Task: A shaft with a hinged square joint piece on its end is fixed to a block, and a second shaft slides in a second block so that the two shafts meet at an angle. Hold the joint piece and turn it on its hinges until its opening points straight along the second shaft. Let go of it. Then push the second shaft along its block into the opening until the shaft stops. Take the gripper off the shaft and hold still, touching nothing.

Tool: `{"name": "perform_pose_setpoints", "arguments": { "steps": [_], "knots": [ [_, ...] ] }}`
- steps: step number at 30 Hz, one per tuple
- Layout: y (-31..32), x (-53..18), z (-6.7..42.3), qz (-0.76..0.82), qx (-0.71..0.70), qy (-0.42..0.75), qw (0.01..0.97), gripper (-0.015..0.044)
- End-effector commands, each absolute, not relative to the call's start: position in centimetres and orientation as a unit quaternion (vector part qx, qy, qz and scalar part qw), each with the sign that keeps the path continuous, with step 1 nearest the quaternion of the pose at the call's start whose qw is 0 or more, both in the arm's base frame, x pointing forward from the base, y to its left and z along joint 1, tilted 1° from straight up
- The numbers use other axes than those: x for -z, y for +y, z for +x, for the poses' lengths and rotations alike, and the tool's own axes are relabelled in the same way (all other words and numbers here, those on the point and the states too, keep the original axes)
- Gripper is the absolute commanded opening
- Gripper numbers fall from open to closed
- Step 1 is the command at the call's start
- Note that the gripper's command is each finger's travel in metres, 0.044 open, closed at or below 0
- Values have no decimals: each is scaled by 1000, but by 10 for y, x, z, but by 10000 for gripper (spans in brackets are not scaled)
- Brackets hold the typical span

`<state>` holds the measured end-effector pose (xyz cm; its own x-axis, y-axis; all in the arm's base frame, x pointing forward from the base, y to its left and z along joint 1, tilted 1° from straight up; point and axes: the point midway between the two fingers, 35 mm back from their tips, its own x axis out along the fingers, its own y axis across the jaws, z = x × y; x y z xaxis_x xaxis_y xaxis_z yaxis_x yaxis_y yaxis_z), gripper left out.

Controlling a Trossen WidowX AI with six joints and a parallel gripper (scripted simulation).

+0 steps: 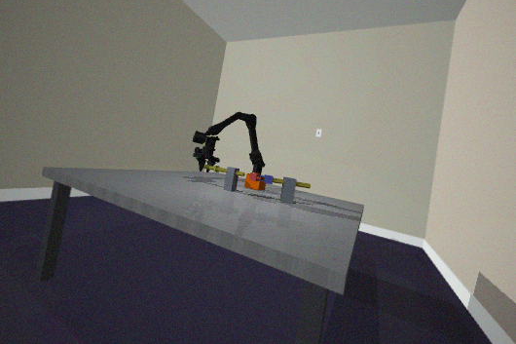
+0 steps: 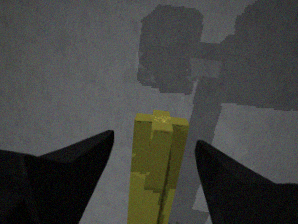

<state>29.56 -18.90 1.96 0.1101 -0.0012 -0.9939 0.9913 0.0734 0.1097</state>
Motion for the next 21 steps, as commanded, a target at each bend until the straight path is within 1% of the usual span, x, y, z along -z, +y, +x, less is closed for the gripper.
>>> {"name": "perform_pose_setpoints", "arguments": {
  "steps": [1, 5, 16, 17, 21],
  "knots": [
    [-188, -18, 295, 509, 455, 488, 544, 204],
    [-188, -18, 295, 509, 455, 488, 544, 102],
    [-188, -18, 295, 509, 455, 488, 544, 102],
    [-188, -18, 295, 509, 455, 488, 544, 76],
    [-188, -18, 295, 509, 455, 488, 544, 67]
  ]
}}
